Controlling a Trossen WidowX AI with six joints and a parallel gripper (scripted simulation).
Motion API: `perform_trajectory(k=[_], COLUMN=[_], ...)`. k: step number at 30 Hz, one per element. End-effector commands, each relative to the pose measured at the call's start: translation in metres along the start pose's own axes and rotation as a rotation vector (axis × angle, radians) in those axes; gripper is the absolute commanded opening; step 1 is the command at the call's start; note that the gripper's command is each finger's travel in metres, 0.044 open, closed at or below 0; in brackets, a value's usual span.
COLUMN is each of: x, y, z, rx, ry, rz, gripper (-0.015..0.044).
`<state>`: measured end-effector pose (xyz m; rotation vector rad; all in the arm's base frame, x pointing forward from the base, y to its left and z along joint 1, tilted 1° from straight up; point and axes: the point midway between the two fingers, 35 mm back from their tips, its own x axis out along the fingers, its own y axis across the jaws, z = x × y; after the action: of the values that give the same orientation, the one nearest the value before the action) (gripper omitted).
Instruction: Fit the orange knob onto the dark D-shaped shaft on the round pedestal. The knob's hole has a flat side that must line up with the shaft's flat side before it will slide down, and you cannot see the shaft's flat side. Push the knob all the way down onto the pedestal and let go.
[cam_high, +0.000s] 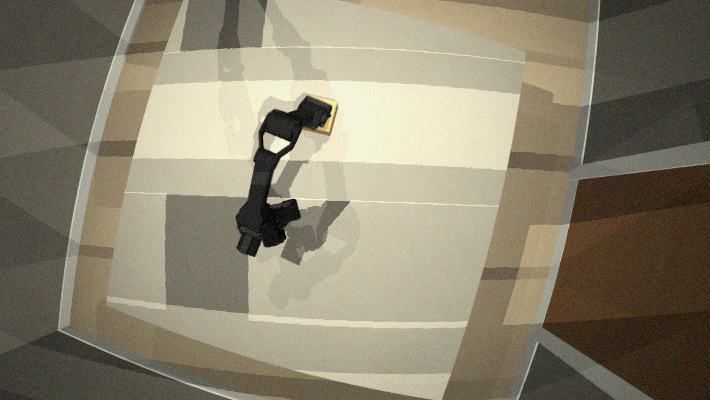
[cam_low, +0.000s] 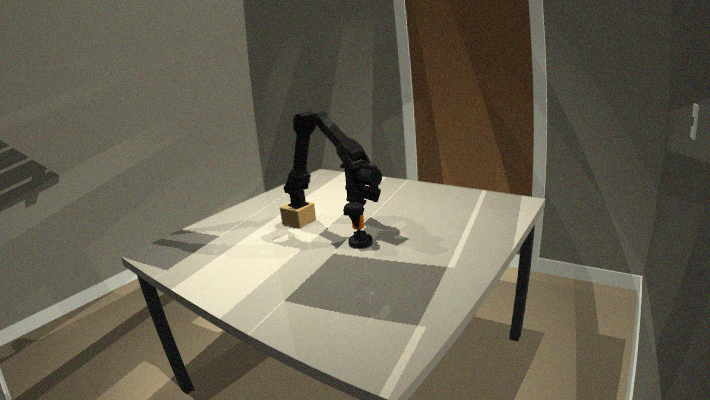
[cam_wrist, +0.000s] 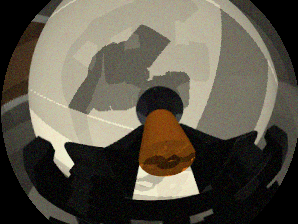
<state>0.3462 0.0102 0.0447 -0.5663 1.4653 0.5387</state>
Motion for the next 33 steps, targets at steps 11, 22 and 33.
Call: perform_trajectory(k=[11,22,33], x=[-0.0021,0.0021,-0.002], y=[-0.0038,-0.0034,-0.0021], z=[0.005,0.0048,0.003], rx=[-0.004,-0.004,-0.004], ry=[-0.003,-0.003,-0.003], rz=[-0.002,-0.002,-0.002], gripper=[0.0,0.0,0.0])
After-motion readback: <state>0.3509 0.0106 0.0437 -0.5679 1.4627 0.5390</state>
